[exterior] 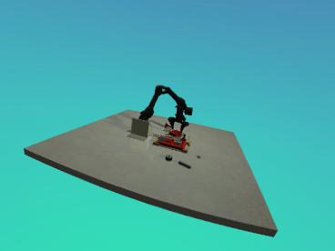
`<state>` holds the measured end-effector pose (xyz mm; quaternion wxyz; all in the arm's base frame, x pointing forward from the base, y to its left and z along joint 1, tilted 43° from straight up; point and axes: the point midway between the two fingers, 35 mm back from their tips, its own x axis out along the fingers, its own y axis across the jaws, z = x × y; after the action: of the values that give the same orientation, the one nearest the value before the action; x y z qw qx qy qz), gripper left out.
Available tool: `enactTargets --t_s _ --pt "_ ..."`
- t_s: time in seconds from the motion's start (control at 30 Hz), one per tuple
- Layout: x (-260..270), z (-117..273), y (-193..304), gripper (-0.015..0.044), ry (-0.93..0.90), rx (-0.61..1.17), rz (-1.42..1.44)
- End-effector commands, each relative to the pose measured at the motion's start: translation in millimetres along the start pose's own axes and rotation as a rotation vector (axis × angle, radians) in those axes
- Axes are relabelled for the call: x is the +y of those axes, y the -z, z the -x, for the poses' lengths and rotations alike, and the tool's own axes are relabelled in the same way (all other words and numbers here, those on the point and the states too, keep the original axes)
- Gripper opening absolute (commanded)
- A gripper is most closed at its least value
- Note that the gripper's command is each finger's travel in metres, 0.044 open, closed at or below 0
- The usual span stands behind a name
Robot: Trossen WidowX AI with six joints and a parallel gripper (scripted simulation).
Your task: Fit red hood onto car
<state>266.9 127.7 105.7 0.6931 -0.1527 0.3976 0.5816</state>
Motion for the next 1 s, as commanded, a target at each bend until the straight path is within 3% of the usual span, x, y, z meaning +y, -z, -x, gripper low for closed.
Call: enactTargets --t_s 0.0,0.97 --pt "2.4 -6.3 2.0 0.044 -0.01 0.003 -0.008" --pt "2.5 -18.0 2.2 0.044 -0.01 0.002 -0.008"
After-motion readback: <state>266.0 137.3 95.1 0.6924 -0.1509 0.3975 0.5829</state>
